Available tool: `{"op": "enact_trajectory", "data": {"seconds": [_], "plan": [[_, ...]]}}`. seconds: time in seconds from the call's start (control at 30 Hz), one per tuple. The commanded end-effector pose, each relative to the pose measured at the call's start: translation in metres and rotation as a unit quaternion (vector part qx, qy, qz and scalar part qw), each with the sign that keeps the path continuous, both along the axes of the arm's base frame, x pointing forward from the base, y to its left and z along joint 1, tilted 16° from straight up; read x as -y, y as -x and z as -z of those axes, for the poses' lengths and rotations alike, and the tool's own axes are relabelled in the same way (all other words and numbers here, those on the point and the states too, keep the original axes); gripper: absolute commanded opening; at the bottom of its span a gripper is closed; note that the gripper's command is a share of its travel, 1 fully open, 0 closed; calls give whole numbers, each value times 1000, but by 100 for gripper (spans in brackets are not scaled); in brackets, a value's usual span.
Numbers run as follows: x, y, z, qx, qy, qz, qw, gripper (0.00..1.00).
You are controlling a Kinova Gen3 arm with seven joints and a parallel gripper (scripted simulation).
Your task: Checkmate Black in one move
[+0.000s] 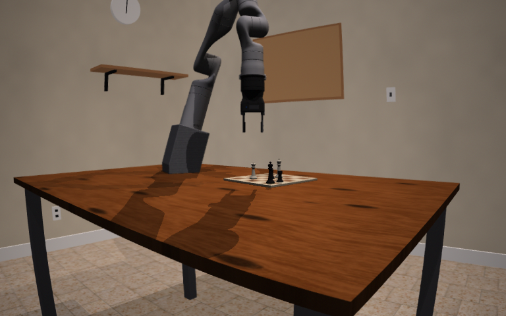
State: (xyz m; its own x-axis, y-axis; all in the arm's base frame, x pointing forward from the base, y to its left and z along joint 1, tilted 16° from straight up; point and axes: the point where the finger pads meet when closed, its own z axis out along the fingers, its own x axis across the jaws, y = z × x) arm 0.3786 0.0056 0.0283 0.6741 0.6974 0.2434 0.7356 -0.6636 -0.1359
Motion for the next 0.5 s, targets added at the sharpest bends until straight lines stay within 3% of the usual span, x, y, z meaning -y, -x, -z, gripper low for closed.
{"op": "enact_trajectory", "data": {"seconds": [0.0,0.23,0.47], "plan": [[0,0,0,2,1,-5,1000,100],[0,3,3,10,5,-47,999,100],[0,10,11,40,16,-180,983,100]]}}
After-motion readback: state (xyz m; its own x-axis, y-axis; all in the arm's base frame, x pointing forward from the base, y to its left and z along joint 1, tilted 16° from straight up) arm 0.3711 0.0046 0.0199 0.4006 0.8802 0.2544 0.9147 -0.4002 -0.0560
